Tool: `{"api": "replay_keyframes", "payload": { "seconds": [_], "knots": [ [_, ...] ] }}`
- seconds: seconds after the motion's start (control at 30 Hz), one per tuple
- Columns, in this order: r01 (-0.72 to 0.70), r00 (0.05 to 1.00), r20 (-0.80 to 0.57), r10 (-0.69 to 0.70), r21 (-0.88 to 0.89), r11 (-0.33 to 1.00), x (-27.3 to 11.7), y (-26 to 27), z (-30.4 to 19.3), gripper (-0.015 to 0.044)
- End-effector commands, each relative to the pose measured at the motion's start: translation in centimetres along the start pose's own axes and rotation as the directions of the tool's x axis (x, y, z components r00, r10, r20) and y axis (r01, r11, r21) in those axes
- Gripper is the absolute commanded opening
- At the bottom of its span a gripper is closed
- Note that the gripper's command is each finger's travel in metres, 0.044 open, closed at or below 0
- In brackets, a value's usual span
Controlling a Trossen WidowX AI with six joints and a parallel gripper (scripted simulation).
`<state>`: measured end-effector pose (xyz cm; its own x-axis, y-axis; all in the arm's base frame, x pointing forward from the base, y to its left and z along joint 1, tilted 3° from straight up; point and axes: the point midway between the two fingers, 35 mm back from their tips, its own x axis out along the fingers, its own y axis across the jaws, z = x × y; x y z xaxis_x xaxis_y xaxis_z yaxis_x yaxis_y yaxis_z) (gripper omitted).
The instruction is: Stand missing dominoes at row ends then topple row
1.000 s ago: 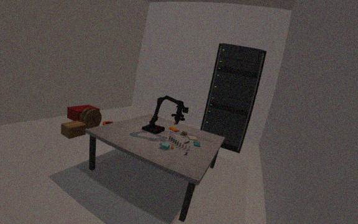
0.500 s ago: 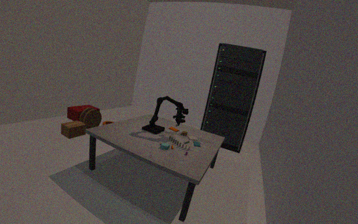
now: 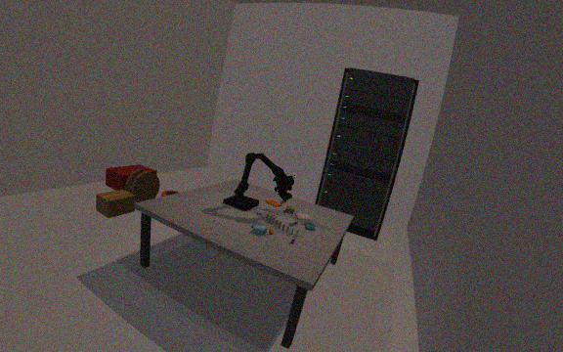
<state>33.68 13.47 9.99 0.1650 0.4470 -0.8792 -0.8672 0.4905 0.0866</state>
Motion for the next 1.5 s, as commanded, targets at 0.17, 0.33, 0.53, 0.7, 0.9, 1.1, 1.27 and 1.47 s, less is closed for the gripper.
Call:
{"api": "replay_keyframes", "payload": {
  "seconds": [0.17,0.33,0.53,0.7,0.9,1.1,1.27,1.47],
  "knots": [
    [-0.018,0.976,0.219,0.009,0.042,0.999,0.7,-1.3,0.0,0.0021],
    [-0.029,0.944,0.33,0.011,0.051,0.998,0.7,-1.8,-0.2,0.0021],
    [-0.042,0.892,0.452,0.017,0.046,0.998,0.4,-2.2,-0.6,0.0021],
    [-0.051,0.839,0.543,0.027,0.029,0.998,-0.1,-2.2,-1.0,0.0021],
    [-0.057,0.769,0.638,0.045,-0.001,0.998,-0.9,-1.8,-1.8,0.0021],
    [-0.056,0.696,0.715,0.07,-0.043,0.997,-1.8,-1.1,-2.8,0.0021],
    [-0.05,0.633,0.768,0.101,-0.089,0.995,-2.7,-0.1,-3.7,0.0021],
    [-0.036,0.562,0.814,0.146,-0.152,0.988,-3.7,1.5,-5.0,0.0021]
  ]
}}
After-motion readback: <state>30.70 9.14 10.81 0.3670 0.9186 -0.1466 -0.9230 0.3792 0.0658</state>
